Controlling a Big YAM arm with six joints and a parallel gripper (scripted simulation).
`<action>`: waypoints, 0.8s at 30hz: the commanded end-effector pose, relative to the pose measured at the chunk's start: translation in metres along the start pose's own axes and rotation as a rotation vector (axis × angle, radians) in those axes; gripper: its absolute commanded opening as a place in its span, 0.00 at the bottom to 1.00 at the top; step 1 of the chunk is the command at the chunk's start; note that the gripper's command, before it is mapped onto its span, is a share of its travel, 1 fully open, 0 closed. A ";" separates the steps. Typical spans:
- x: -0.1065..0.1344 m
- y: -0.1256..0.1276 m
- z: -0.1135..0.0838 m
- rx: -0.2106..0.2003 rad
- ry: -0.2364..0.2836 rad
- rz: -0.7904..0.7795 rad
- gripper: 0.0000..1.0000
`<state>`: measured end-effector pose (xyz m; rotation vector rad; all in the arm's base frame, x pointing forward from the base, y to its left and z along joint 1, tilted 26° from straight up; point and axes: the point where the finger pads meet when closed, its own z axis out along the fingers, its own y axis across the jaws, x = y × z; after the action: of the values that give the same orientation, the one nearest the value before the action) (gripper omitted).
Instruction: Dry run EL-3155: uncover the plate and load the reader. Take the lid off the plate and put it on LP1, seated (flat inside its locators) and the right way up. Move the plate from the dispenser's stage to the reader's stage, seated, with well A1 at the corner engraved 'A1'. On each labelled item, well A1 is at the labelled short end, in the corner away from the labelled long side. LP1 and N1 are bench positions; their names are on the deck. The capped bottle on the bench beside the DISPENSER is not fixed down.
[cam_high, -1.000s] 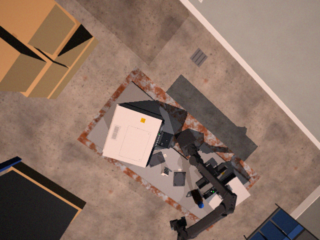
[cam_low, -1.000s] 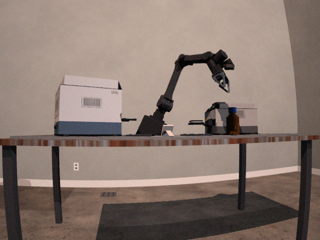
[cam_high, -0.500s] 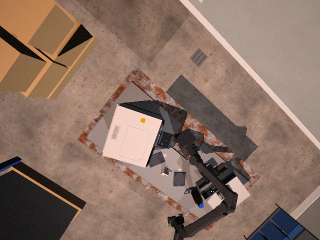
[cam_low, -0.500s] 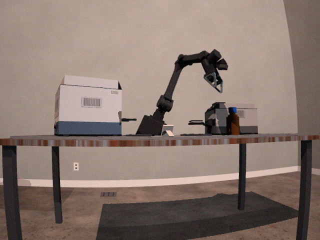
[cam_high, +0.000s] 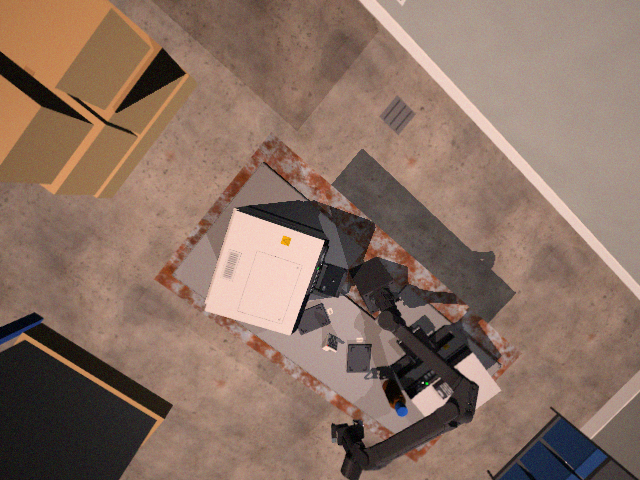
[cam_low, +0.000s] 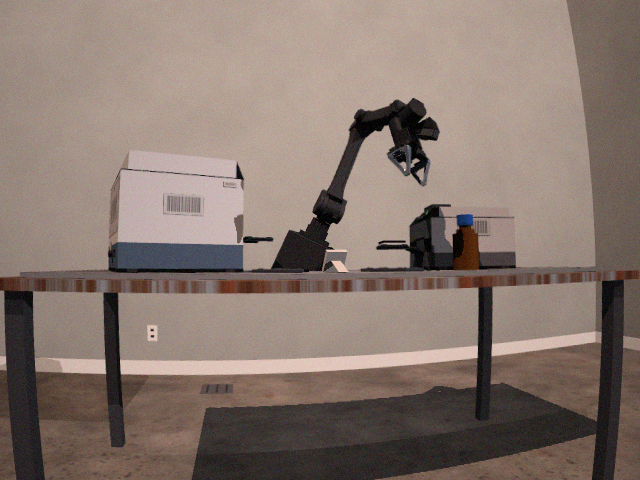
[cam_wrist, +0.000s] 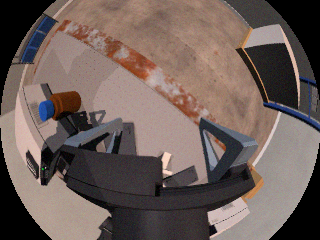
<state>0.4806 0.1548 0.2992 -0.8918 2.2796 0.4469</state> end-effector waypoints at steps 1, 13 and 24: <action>0.009 -0.013 -0.024 0.029 -0.027 0.035 1.00; 0.046 -0.023 -0.033 0.044 0.042 0.094 1.00; 0.076 -0.024 -0.040 0.040 0.069 0.124 1.00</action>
<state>0.4414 0.0858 0.2639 -0.7595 2.4146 0.4463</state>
